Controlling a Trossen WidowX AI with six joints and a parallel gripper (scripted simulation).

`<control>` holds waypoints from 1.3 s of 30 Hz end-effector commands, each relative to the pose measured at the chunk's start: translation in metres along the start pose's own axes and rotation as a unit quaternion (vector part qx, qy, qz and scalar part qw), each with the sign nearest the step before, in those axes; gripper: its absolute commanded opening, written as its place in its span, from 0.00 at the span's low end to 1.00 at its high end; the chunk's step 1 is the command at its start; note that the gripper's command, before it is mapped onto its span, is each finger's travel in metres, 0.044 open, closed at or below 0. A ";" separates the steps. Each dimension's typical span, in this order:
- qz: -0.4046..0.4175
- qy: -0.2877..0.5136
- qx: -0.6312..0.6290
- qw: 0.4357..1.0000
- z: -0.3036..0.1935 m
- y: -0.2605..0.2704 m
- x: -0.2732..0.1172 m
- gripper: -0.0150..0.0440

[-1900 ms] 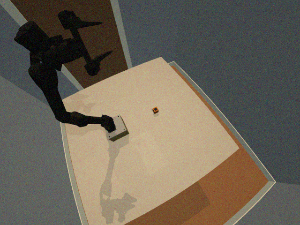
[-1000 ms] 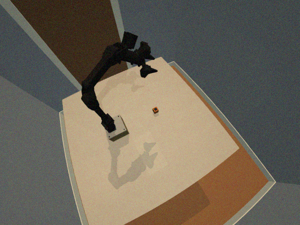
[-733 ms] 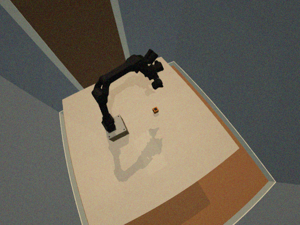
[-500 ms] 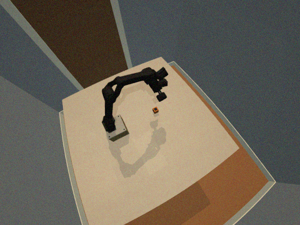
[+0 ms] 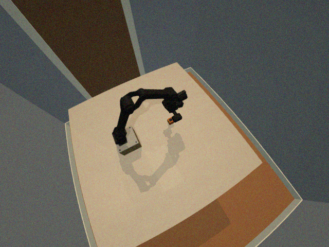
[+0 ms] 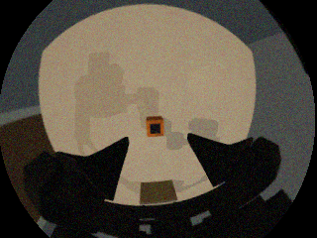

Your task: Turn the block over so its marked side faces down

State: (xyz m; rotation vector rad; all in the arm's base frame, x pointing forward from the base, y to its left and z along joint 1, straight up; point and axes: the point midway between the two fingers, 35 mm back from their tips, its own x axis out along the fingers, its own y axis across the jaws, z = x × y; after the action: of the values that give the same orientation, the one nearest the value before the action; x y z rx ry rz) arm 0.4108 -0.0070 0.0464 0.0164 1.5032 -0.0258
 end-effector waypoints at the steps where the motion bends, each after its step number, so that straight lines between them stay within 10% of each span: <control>1: 0.003 0.013 -0.003 1.000 -0.006 0.001 0.029 1.00; 34: 0.003 0.013 -0.003 1.000 -0.009 0.001 0.077 1.00; 39: 0.003 0.013 -0.003 1.000 -0.009 0.001 0.077 0.78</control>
State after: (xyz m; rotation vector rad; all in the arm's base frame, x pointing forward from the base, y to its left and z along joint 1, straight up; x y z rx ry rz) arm 0.4068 -0.0068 -0.0290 0.0165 1.5276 -0.0236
